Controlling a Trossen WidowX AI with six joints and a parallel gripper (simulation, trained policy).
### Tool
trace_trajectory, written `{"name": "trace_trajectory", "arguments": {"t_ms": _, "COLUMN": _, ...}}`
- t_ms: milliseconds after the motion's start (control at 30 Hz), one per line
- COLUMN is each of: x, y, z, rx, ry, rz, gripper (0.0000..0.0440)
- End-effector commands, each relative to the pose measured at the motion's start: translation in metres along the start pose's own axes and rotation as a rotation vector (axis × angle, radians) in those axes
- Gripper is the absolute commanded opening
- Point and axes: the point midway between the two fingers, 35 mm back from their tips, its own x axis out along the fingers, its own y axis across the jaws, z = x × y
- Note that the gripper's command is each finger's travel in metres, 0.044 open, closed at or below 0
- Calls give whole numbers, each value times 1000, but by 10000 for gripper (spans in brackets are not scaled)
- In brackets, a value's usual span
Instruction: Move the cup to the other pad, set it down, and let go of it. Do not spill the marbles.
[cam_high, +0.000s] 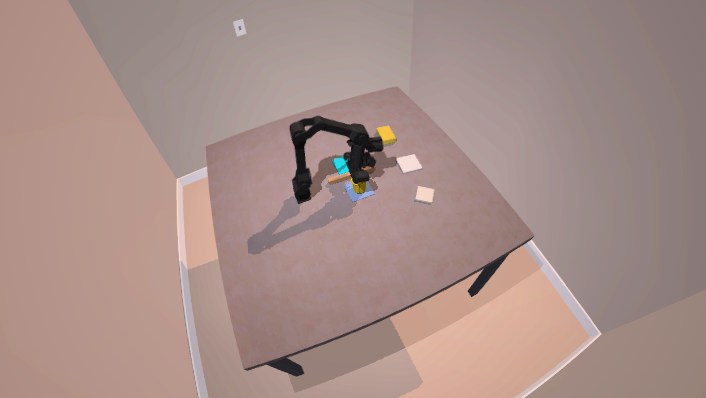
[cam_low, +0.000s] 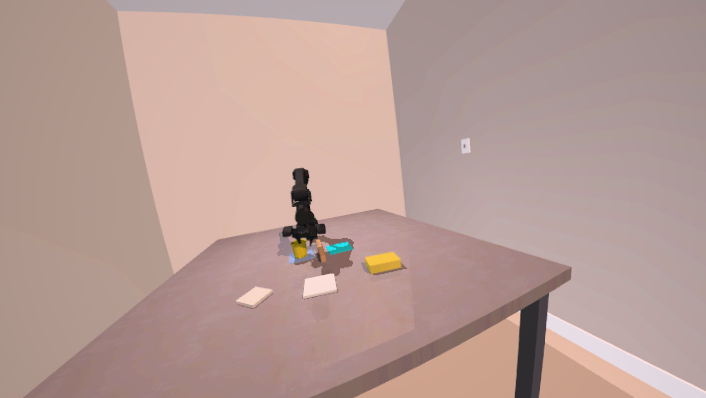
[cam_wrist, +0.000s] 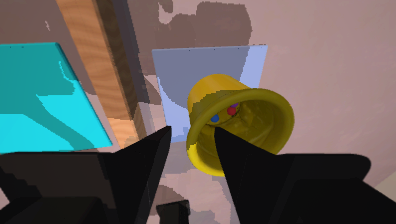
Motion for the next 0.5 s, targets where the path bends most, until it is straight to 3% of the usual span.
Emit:
{"name": "trace_trajectory", "arguments": {"t_ms": 0, "x": 14, "y": 0, "z": -1, "rx": -56, "ry": 16, "rz": 10, "gripper": 193}}
{"name": "trace_trajectory", "arguments": {"t_ms": 100, "x": 18, "y": 0, "z": -1, "rx": -97, "ry": 13, "rz": 14, "gripper": 148}}
{"name": "trace_trajectory", "arguments": {"t_ms": 300, "x": 20, "y": -2, "z": -2, "rx": -182, "ry": 11, "rz": 13, "gripper": 8}}
{"name": "trace_trajectory", "arguments": {"t_ms": 467, "x": 14, "y": -3, "z": -3, "rx": -231, "ry": -2, "rz": 20, "gripper": 12}}
